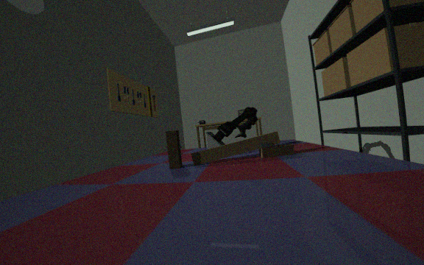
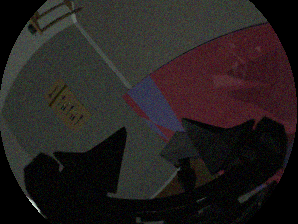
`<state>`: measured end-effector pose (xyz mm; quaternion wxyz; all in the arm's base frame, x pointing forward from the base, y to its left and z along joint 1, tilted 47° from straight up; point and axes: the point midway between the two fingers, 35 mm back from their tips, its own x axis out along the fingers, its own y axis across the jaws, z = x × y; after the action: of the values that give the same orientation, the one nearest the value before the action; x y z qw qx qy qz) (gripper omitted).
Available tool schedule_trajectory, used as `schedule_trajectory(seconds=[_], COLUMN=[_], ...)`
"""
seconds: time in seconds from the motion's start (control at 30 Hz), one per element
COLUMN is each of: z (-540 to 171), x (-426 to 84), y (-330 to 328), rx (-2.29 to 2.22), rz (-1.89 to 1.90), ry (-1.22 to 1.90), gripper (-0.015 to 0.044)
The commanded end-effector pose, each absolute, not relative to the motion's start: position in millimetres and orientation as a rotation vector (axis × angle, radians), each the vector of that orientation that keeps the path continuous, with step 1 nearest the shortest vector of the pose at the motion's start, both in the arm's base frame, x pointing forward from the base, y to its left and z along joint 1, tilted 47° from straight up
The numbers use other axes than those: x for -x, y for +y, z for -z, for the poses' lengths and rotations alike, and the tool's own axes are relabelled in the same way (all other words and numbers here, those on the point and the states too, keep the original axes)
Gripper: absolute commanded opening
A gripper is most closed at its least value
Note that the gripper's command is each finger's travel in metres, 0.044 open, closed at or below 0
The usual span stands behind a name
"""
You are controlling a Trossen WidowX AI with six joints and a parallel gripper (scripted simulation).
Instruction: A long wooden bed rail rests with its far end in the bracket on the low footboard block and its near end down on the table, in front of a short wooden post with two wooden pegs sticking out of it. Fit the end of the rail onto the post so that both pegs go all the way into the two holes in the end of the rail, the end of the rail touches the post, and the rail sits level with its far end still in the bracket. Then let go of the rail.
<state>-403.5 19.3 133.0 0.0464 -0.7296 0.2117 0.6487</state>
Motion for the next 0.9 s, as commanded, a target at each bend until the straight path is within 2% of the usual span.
schedule_trajectory(seconds=[0.0,0.03,0.87], z=[-133.3,-134.2,-210.0], x=[403.4,403.2,354.7], y=[19.9,21.5,149.5], rx=[2.225,2.220,1.665], rz=[-1.982,-1.988,-2.468], ry=[0.647,0.651,0.763], gripper=[0.0426,0.0440,0.0440])
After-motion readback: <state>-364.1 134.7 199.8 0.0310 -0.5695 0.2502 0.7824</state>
